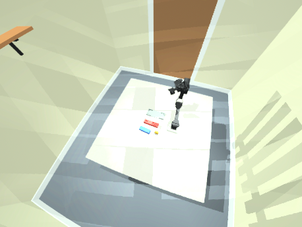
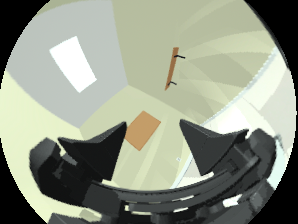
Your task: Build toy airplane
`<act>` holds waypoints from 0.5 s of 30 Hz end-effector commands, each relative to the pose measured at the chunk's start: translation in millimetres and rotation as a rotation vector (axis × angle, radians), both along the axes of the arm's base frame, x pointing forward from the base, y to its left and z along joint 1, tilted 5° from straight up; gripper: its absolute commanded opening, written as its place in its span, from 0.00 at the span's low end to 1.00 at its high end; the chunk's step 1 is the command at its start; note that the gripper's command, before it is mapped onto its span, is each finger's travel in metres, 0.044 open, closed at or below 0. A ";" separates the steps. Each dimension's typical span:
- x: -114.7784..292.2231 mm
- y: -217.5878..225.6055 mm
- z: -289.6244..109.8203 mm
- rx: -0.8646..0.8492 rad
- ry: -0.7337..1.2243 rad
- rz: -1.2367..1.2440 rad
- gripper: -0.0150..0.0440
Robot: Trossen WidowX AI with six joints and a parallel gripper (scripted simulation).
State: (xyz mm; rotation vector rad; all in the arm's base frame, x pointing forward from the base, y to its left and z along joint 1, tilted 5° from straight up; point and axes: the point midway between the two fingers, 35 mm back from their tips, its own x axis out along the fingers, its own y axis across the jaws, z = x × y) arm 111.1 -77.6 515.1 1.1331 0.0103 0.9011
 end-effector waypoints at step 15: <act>2.8 165.4 -46.8 -0.704 -0.053 -0.193 1.00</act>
